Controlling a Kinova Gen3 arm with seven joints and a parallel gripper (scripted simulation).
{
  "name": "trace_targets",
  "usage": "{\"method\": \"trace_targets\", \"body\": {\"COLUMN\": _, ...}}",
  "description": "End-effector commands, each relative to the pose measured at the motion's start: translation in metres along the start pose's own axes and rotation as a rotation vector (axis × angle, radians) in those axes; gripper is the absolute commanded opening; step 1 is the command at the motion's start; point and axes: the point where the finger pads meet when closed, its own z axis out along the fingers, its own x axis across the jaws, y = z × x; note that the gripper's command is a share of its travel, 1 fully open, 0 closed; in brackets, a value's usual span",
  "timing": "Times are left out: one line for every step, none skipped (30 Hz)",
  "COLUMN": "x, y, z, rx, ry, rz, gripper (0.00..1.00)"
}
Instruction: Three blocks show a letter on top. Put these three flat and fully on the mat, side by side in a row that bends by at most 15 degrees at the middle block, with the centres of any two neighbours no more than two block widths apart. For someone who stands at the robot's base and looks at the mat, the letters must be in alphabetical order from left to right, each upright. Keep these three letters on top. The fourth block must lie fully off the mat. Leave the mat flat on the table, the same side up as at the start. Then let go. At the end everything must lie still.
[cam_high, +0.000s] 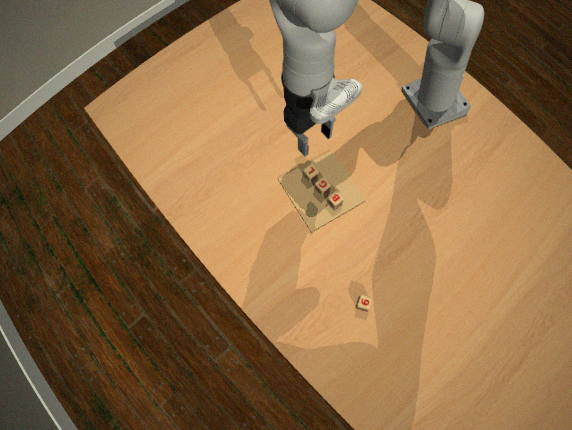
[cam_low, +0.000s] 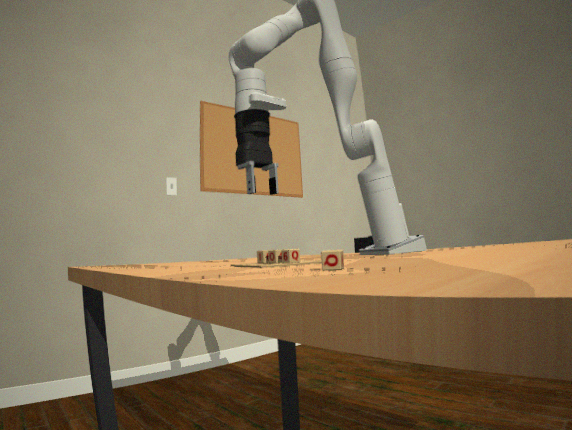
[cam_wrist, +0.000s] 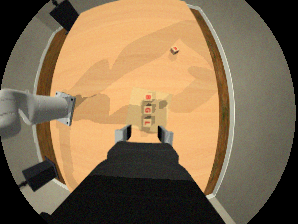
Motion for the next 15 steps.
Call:
{"method": "trace_targets", "body": {"x": 0.006, "y": -0.002, "z": -0.017, "rx": 0.008, "ry": 0.025, "rz": -0.003, "gripper": 1.00}}
{"method": "trace_targets", "body": {"x": 0.006, "y": -0.002, "z": -0.020, "rx": 0.008, "ry": 0.024, "rz": -0.003, "gripper": 1.00}}
{"method": "trace_targets", "body": {"x": 0.006, "y": -0.002, "z": -0.024, "rx": 0.008, "ry": 0.024, "rz": -0.003, "gripper": 1.00}}
{"method": "trace_targets", "body": {"x": 0.005, "y": -0.002, "z": -0.026, "rx": 0.008, "ry": 0.025, "rz": -0.003, "gripper": 1.00}}
{"method": "trace_targets", "body": {"x": 0.005, "y": -0.002, "z": -0.029, "rx": 0.008, "ry": 0.024, "rz": -0.003, "gripper": 1.00}}
{"method": "trace_targets", "body": {"x": 0.005, "y": -0.002, "z": -0.031, "rx": 0.008, "ry": 0.025, "rz": -0.003, "gripper": 1.00}}
{"method": "trace_targets", "body": {"x": 0.005, "y": -0.002, "z": -0.033, "rx": 0.008, "ry": 0.024, "rz": -0.003, "gripper": 1.00}}
{"method": "trace_targets", "body": {"x": 0.005, "y": -0.002, "z": -0.034, "rx": 0.008, "ry": 0.024, "rz": -0.003, "gripper": 1.00}}
{"method": "trace_targets", "body": {"x": 0.005, "y": -0.002, "z": -0.035, "rx": 0.008, "ry": 0.024, "rz": -0.003, "gripper": 1.00}}
{"method": "trace_targets", "body": {"x": 0.005, "y": -0.002, "z": -0.036, "rx": 0.008, "ry": 0.025, "rz": -0.003, "gripper": 1.00}}
{"method": "trace_targets", "body": {"x": 0.005, "y": -0.002, "z": -0.036, "rx": 0.008, "ry": 0.025, "rz": -0.003, "gripper": 1.00}}
{"method": "trace_targets", "body": {"x": 0.005, "y": -0.002, "z": -0.036, "rx": 0.008, "ry": 0.025, "rz": -0.003, "gripper": 1.00}}
{"method": "trace_targets", "body": {"x": 0.005, "y": -0.002, "z": -0.036, "rx": 0.008, "ry": 0.025, "rz": -0.003, "gripper": 1.00}}
{"method": "trace_targets", "body": {"x": 0.005, "y": -0.002, "z": -0.036, "rx": 0.008, "ry": 0.025, "rz": -0.003, "gripper": 1.00}}
{"method": "trace_targets", "body": {"x": 0.005, "y": -0.002, "z": -0.036, "rx": 0.008, "ry": 0.025, "rz": -0.003, "gripper": 1.00}}
